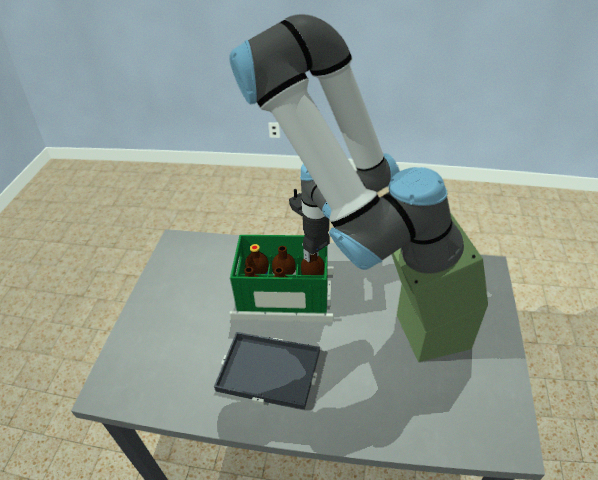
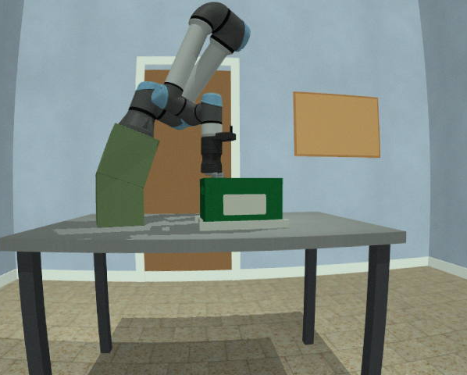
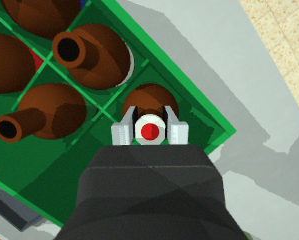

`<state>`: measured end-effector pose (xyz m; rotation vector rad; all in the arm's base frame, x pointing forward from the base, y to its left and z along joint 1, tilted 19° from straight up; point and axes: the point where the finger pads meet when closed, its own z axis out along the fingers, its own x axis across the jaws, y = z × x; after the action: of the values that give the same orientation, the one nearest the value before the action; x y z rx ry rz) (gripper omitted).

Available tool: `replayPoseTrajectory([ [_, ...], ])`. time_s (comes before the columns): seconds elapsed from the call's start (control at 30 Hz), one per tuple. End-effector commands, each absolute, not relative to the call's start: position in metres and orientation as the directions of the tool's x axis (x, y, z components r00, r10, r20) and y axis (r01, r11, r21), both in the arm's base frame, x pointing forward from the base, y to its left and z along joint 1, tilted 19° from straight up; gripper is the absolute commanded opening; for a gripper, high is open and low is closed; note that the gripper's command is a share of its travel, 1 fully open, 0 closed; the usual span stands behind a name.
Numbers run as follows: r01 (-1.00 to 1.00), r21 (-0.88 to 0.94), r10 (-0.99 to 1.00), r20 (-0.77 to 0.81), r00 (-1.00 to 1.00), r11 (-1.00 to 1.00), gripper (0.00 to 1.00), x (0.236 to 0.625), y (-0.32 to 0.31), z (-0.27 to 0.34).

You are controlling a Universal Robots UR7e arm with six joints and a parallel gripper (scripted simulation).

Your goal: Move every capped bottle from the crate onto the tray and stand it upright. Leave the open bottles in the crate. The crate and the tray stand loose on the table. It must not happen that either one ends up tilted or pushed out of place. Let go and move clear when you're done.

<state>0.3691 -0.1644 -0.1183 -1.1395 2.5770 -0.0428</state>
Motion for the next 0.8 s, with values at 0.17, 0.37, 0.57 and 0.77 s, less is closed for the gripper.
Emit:
replayPoseTrajectory([
  [0.17, -0.715, -0.157, -0.725, -0.279, -0.630, 0.681, 0.00, 0.369, -0.165, -0.118],
  [0.37, -0.715, -0.157, -0.725, -0.279, -0.630, 0.681, 0.00, 0.369, -0.165, -0.118],
  [0.57, -0.715, -0.157, -0.725, -0.278, -0.630, 0.681, 0.00, 0.365, -0.166, -0.105],
  [0.77, -0.715, -0.157, -0.725, -0.278, -0.630, 0.681, 0.00, 0.359, -0.168, -0.086],
])
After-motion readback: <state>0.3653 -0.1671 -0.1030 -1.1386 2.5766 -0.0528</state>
